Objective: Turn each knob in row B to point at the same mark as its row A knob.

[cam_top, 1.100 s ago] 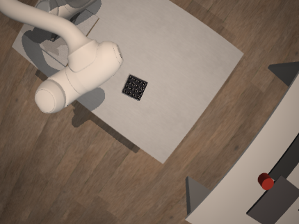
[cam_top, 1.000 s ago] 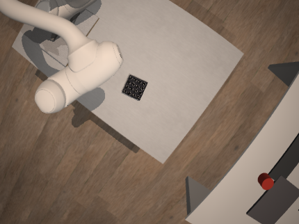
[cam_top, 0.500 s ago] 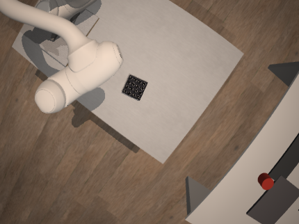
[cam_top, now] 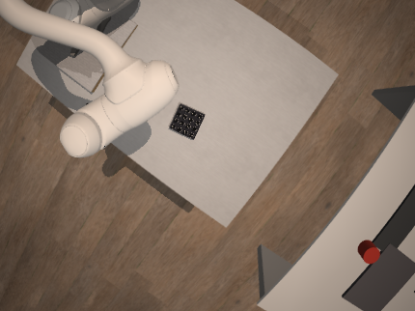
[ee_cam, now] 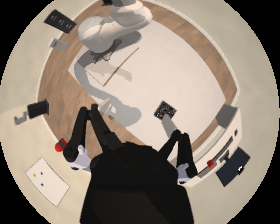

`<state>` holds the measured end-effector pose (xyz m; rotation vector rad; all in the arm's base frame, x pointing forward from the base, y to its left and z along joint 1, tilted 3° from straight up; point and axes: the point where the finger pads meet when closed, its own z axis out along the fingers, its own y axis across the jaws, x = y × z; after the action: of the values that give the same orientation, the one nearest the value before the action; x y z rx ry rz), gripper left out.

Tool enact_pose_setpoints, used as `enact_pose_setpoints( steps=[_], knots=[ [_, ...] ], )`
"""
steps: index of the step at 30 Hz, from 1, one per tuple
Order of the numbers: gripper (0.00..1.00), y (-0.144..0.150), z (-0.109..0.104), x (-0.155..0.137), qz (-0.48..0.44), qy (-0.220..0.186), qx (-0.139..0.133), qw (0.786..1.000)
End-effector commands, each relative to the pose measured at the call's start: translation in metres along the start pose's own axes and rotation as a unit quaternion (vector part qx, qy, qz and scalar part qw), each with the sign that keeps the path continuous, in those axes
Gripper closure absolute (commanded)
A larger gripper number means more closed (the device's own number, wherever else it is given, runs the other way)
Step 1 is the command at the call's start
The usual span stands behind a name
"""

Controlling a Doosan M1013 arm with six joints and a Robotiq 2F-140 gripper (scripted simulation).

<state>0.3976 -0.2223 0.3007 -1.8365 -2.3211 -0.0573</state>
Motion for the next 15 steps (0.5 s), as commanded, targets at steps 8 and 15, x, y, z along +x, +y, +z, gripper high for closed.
enact_pose_setpoints(
  steps=[8,15],
  knots=[
    [0.00,0.027,0.036,-0.013,0.183,-0.013,-0.011,0.983],
    [0.00,0.046,0.062,-0.020,0.310,-0.016,-0.023,0.950]
  ],
)
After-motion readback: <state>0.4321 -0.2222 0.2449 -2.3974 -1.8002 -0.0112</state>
